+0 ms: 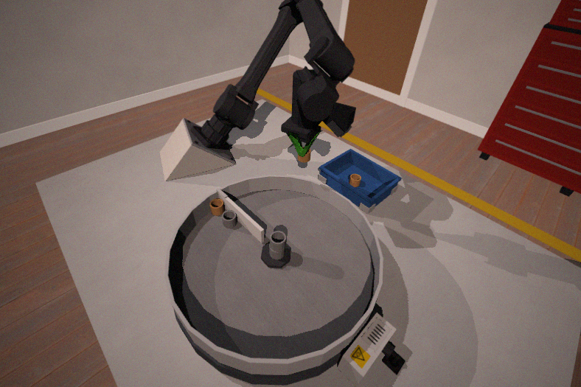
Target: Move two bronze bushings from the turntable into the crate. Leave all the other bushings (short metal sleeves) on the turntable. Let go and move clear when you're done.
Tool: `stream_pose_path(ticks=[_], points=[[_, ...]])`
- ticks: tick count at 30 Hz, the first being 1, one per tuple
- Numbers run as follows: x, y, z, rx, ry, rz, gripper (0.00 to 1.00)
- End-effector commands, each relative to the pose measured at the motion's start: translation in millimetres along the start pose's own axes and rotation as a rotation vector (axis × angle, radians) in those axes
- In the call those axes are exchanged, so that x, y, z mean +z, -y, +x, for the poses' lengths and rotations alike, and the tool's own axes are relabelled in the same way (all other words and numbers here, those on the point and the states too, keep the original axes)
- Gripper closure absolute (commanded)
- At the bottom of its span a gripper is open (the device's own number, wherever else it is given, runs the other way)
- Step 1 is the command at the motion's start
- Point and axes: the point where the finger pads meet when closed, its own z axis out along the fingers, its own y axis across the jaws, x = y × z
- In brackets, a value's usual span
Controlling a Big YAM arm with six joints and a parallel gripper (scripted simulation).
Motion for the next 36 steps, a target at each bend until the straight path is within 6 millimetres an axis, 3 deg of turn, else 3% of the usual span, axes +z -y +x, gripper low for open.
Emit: stream_pose_path(ticks=[1, 9, 16, 19, 26, 36], points=[[-17, -14, -24, 0.067, 0.015, 0.044, 1.0], [-16, -94, -66, 0.05, 0.038, 0.045, 1.0], [-16, -140, -87, 0.05, 0.044, 0.038, 1.0], [-9, -137, -90, 0.068, 0.025, 0.031, 1.0], [-15, -159, -96, 0.052, 0.044, 0.034, 1.0], [-20, -154, -96, 0.071, 0.055, 0.04, 1.0]])
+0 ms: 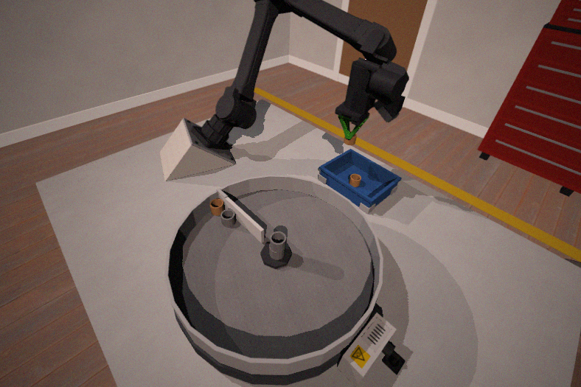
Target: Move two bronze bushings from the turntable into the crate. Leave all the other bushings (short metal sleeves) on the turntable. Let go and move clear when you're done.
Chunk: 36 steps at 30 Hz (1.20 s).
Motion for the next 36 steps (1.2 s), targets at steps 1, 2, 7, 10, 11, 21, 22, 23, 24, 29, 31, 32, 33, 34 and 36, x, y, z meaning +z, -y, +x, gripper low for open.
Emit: stream_pose_path(ticks=[1, 2, 7, 10, 11, 21, 22, 23, 24, 29, 31, 32, 33, 34, 36], points=[[-28, -13, -23, -0.037, 0.08, 0.024, 1.0], [-28, -13, -23, -0.037, 0.08, 0.024, 1.0], [-28, -13, -23, -0.038, 0.08, 0.024, 1.0], [-28, -13, -23, -0.039, 0.08, 0.024, 1.0], [-28, -13, -23, -0.039, 0.08, 0.024, 1.0], [-28, -13, -23, -0.039, 0.08, 0.024, 1.0], [-28, -13, -23, -0.039, 0.08, 0.024, 1.0], [-28, -13, -23, -0.039, 0.08, 0.024, 1.0], [-28, -13, -23, -0.039, 0.08, 0.024, 1.0], [-28, -14, -23, -0.039, 0.08, 0.024, 1.0], [-24, -22, -22, -0.057, 0.071, 0.017, 1.0], [-24, -22, -22, -0.057, 0.071, 0.017, 1.0], [-24, -22, -22, -0.057, 0.071, 0.017, 1.0], [-24, -23, -23, -0.059, 0.072, 0.018, 1.0], [-25, -27, -24, -0.059, 0.073, 0.018, 1.0]])
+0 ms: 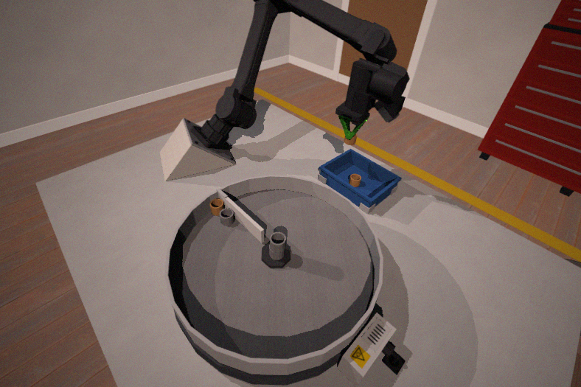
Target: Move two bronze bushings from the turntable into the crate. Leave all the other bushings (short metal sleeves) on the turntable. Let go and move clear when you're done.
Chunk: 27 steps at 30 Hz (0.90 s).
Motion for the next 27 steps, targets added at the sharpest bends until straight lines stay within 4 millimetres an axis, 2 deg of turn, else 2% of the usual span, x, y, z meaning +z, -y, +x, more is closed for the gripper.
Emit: stream_pose_path(ticks=[1, 5, 27], points=[[-26.4, -24.9, -24.3, -0.06, 0.077, 0.018, 1.0], [-30.1, -18.2, -25.6, -0.039, 0.087, 0.025, 1.0], [-29.2, -18.0, -25.8, -0.038, 0.084, 0.023, 1.0]])
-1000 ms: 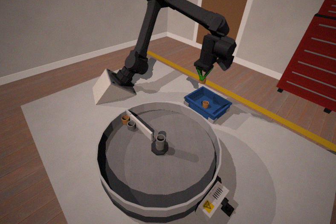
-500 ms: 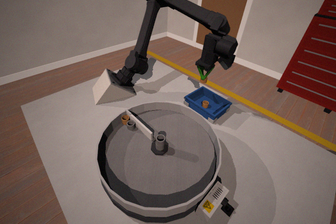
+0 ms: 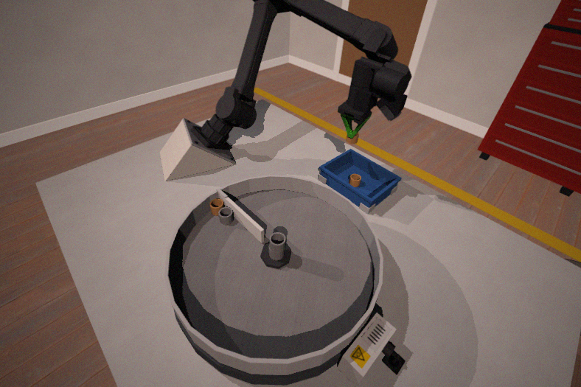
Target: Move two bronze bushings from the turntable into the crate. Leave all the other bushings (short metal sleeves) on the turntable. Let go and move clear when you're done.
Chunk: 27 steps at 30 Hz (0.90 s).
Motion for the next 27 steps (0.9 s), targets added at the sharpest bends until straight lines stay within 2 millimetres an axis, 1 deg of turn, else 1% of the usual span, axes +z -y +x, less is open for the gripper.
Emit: stream_pose_path(ticks=[1, 11, 14, 16, 17, 18, 19, 21, 24, 27], points=[[-27, -12, -23, -0.04, 0.078, 0.021, 1.0], [-26, -12, -23, -0.04, 0.078, 0.02, 1.0], [-20, -18, -22, -0.057, 0.067, 0.014, 1.0], [-14, -18, -23, -0.057, 0.067, 0.014, 1.0], [2, -10, -11, -0.032, 0.037, 0.008, 1.0], [9, -8, -8, -0.024, 0.029, 0.007, 1.0], [15, -7, -9, -0.022, 0.026, 0.006, 1.0], [15, -7, -9, -0.022, 0.026, 0.006, 1.0], [37, -3, -10, -0.011, 0.014, 0.005, 1.0], [55, -3, -10, -0.011, 0.014, 0.005, 1.0]])
